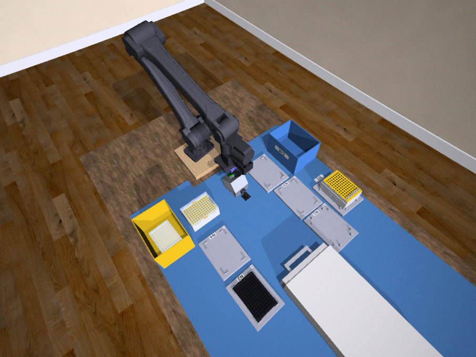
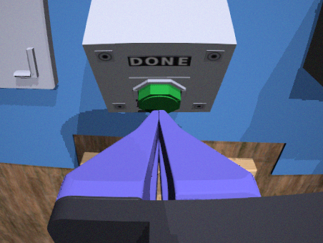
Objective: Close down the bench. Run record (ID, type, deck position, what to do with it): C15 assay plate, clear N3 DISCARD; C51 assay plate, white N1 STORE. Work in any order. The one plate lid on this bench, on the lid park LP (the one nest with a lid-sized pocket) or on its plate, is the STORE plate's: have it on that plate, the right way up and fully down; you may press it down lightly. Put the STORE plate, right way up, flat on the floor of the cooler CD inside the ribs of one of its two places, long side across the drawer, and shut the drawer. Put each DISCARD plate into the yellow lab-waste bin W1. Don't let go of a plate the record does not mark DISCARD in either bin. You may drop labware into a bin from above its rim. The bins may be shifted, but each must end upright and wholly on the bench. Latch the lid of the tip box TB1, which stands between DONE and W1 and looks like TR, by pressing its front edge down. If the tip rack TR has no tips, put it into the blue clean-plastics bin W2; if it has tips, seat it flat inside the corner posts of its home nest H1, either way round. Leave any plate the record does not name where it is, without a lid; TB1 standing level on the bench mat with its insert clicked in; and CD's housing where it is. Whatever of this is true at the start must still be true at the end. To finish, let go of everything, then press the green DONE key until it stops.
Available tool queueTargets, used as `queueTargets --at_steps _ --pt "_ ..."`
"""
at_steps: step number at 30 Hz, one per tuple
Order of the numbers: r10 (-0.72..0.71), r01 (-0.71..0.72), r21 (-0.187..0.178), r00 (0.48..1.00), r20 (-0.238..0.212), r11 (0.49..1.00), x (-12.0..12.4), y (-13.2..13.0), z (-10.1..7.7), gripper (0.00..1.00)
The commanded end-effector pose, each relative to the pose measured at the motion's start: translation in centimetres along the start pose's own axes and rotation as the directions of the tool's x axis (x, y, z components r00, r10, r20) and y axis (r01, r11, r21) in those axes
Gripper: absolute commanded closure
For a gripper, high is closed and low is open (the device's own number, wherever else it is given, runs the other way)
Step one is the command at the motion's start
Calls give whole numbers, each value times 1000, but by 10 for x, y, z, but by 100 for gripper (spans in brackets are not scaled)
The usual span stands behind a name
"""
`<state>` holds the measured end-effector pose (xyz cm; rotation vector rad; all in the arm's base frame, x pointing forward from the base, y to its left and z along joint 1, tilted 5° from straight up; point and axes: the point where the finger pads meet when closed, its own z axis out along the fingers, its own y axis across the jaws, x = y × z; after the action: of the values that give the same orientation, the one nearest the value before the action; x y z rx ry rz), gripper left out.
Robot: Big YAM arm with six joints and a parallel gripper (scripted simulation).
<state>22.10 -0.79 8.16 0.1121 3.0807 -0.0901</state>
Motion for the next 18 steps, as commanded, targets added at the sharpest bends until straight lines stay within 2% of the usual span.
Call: queueTargets --at_steps 1,2,8,11,18 --pt "4 -3 -3 999 42 1000 -15 0 -12 100" --pt "7 -7 -1 1000 16 1000 -6 -3 1 100" --pt "6 -6 -1 1000 28 1000 -12 -3 -1 100" --pt "6 -6 0 1000 14 1000 -6 -3 6 100" --pt "7 -7 -1 1000 19 1000 -8 -3 9 100"
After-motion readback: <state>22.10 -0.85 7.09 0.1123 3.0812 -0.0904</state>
